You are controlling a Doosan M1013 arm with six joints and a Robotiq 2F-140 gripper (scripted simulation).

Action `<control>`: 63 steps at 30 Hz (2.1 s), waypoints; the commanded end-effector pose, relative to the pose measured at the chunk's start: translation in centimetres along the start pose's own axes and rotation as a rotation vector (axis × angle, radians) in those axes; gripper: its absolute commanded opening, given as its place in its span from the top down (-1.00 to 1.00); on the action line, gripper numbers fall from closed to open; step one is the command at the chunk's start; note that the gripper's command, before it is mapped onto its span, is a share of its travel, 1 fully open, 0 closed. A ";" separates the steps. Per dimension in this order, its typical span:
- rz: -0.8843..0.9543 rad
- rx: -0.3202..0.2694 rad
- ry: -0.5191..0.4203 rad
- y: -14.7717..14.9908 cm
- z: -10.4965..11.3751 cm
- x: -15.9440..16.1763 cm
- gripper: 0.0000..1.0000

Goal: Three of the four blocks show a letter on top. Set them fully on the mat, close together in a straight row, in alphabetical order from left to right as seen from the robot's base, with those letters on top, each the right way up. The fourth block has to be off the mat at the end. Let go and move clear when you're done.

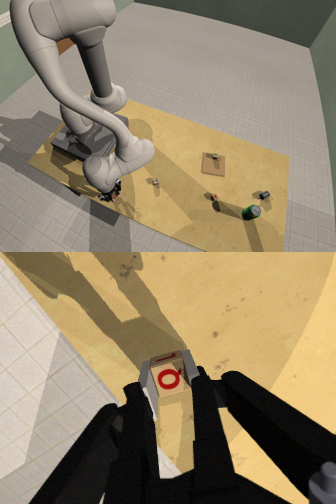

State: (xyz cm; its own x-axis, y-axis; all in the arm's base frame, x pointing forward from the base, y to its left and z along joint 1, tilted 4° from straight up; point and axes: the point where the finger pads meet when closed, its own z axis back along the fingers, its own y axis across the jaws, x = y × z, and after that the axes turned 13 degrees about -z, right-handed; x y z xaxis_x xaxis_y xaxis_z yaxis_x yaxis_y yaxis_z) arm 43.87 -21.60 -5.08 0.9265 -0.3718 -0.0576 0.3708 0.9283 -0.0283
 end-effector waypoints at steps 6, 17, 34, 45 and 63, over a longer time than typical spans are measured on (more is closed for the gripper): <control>-0.007 -0.001 0.003 -0.2 -0.4 -0.3 0.51; -0.007 -0.001 0.003 -0.2 -0.4 -0.3 0.51; 0.000 0.002 -0.001 0.1 7.1 0.1 0.51; 0.000 0.001 -0.001 0.0 10.2 0.1 0.51; 0.351 0.003 0.001 7.0 11.1 6.9 0.51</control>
State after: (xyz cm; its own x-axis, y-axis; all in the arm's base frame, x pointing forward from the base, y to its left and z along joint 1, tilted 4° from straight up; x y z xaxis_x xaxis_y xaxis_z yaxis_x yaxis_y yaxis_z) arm 50.72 -18.98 5.20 0.9891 -0.1341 -0.0601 0.1332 0.9909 -0.0186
